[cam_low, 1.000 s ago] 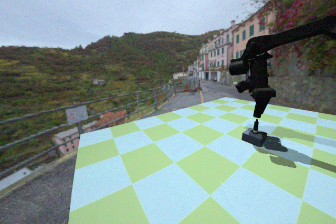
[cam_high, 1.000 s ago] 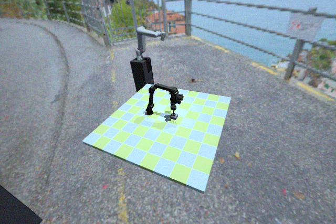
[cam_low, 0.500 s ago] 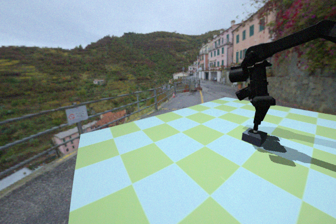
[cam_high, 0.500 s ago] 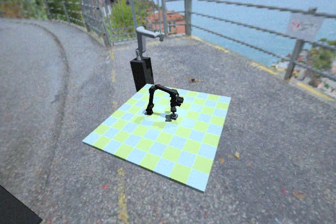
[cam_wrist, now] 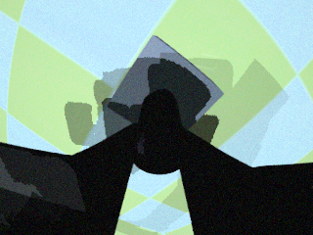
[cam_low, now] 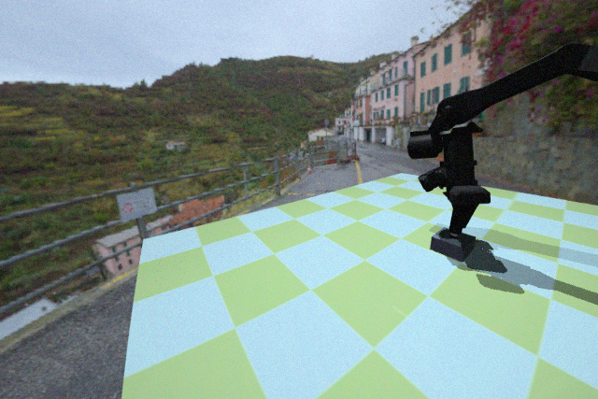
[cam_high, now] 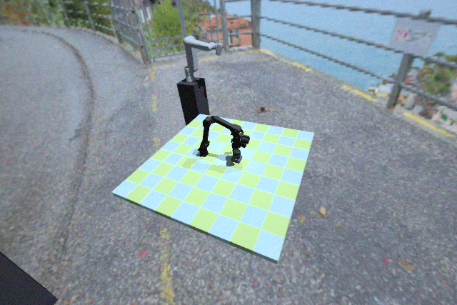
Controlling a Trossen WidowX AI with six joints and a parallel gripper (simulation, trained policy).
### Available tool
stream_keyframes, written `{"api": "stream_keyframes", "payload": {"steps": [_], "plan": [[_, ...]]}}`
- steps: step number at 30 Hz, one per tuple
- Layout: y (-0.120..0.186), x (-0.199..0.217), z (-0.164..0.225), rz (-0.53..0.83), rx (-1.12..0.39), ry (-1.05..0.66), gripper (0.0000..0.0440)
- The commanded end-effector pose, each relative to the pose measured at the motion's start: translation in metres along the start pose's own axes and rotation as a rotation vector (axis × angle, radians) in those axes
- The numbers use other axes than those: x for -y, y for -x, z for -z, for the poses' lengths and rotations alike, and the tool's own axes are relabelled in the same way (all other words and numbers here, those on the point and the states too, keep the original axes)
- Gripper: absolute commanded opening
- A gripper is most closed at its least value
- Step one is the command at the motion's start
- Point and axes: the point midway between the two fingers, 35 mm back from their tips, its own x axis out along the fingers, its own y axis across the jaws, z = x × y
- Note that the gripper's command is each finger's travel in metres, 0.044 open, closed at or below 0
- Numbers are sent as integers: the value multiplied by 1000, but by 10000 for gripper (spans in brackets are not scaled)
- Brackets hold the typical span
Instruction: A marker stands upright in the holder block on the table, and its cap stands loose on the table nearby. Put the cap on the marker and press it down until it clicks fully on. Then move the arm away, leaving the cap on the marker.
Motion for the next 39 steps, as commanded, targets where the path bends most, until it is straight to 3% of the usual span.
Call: {"api": "stream_keyframes", "payload": {"steps": [1,39], "plan": [[-14,-3,6,-18,-33,22,65],[-26,9,6,35,-18,119,132]]}}
